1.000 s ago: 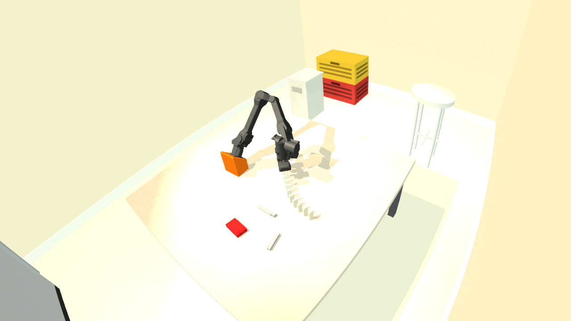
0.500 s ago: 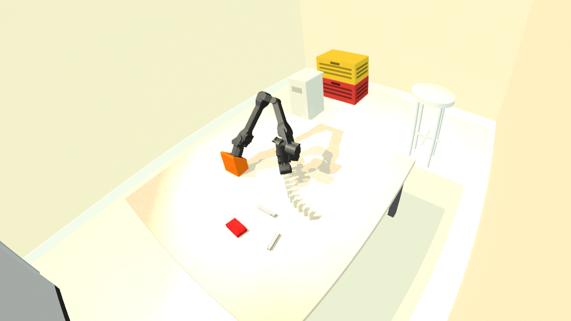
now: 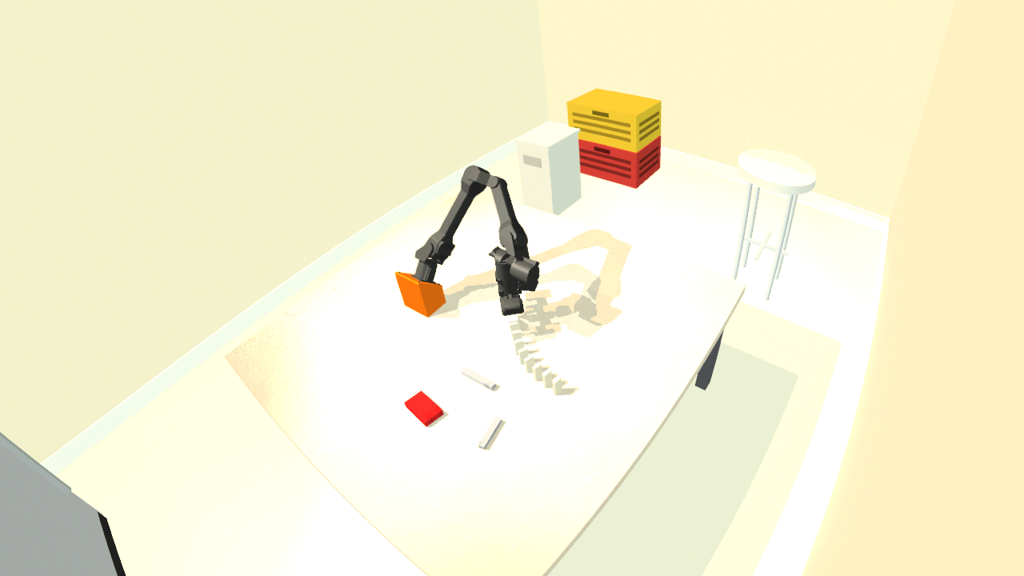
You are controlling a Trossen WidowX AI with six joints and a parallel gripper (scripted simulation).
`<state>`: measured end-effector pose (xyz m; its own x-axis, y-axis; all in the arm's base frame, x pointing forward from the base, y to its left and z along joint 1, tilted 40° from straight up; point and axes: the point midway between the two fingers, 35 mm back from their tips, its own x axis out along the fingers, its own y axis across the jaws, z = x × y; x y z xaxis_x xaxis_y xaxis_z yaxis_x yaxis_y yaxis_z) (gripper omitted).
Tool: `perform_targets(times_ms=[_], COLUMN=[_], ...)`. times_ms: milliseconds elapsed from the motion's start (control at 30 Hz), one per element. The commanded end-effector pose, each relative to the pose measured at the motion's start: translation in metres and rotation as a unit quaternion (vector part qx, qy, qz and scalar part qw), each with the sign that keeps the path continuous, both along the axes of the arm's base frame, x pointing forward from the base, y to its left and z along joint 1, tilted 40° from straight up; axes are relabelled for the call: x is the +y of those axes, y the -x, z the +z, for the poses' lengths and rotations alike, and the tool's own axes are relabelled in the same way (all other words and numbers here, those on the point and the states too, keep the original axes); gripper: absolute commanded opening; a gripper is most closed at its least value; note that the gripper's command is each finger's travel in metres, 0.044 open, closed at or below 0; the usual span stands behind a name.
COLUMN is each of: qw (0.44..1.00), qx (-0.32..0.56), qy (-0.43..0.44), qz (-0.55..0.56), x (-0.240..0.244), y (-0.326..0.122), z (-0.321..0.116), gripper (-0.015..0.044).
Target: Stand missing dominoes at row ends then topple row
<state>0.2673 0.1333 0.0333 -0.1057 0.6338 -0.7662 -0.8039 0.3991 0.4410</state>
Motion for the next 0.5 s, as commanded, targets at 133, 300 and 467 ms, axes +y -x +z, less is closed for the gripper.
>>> perform_targets(times_ms=[133,300,467], qw=[1.0,1.0,1.0], qx=[-0.01,-0.01,-0.01], qy=[-0.002,-0.002,-0.002], qz=[-0.002,-0.002,-0.002], x=[-0.043,-0.044,-0.044], y=[-0.025,-0.025,-0.025], z=[0.028,0.029,0.029], gripper=[0.0,0.0,0.0])
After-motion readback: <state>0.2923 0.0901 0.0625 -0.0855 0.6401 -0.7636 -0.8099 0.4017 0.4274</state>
